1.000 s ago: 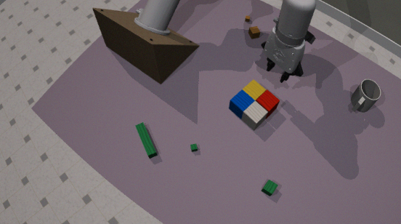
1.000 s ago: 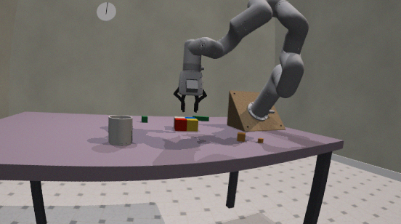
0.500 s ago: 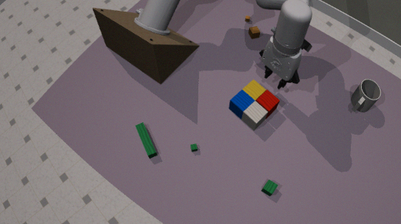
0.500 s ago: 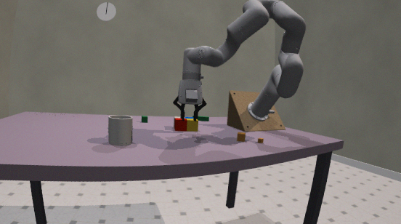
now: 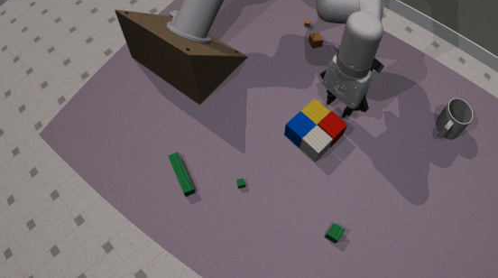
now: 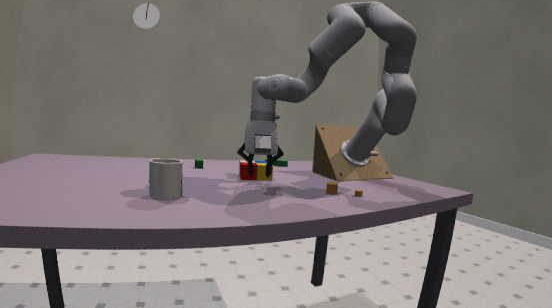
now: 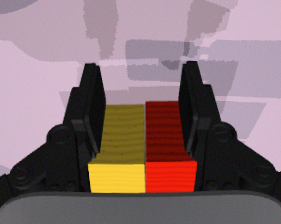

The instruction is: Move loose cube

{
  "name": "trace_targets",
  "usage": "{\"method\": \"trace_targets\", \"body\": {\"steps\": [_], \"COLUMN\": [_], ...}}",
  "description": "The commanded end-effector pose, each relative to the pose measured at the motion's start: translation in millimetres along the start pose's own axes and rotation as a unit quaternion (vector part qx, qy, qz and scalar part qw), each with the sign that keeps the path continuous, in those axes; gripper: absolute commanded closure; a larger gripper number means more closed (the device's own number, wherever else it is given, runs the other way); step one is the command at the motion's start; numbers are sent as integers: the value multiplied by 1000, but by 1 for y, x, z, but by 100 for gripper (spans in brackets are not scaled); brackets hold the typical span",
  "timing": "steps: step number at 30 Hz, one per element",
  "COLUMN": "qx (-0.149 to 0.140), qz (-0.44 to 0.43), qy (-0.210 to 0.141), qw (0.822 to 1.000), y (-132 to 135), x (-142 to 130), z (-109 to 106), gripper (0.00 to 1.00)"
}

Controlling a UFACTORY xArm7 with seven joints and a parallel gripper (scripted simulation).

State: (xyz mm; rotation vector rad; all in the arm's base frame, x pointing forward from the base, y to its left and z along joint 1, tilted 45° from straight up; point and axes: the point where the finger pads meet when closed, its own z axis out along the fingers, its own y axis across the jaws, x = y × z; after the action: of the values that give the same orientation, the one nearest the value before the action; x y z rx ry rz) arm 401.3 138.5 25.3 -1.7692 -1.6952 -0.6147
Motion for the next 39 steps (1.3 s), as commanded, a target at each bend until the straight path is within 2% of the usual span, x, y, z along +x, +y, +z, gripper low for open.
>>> {"method": "trace_targets", "body": {"steps": [1, 9, 39], "qx": [-2, -2, -2], "qz": [0, 0, 0], "qy": [0, 0, 0], "qw": [1000, 1000, 1000], "y": [1, 1, 1], "x": [0, 0, -1], "z": [4, 11, 11], "gripper": [51, 51, 51]}}
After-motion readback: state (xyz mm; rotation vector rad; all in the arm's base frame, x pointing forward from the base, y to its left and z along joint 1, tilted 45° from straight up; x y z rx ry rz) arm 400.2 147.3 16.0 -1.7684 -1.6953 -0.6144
